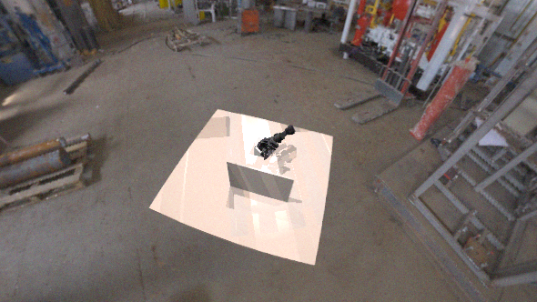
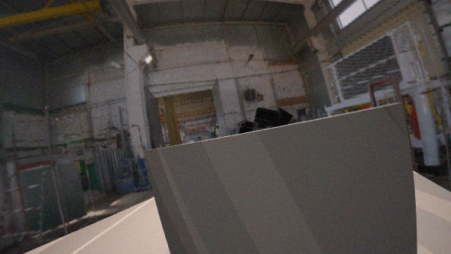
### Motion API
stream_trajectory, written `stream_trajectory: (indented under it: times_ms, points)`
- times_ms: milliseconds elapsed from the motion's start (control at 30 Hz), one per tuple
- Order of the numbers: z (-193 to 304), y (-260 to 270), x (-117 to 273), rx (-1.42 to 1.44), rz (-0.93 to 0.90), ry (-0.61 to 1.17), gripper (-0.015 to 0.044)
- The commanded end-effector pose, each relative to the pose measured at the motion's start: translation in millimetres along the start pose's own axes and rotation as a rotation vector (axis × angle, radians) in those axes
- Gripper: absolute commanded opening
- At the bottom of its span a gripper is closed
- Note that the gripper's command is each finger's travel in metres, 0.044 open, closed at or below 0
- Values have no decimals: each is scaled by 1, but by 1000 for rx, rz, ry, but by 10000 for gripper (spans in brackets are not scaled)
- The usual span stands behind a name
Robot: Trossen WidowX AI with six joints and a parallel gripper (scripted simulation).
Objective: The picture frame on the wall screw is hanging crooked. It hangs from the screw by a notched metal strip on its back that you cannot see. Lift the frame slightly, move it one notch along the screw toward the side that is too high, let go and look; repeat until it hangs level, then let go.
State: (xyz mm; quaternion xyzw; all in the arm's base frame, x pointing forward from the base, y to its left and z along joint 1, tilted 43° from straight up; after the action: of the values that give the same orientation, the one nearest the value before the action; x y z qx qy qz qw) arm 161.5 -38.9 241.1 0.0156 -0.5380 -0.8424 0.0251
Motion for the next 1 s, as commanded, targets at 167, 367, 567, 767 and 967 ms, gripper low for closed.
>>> stream_trajectory:
  times_ms: [167, 367, 567, 767, 967]
  points:
    - [0, 0, 0, -5, 1, 2, 260]
    - [0, 0, 0, -5, 1, 2, 260]
    - [0, 0, 0, -5, 1, 2, 260]
    - [0, 0, 0, -5, 1, 2, 260]
    - [8, -15, -1, -2, -1, 1, 260]
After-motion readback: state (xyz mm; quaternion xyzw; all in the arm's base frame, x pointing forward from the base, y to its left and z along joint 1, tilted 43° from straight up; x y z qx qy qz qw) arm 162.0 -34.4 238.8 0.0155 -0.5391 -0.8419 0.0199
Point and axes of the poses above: the point midway between the two fingers, 35 mm back from their tips, its own x axis back along the fingers, its own y axis across the jaws, z = x × y, the point moved 9 cm from there along x, back along the fingers, and after that the axes turned 7 degrees about -x, right-handed, at the moved point
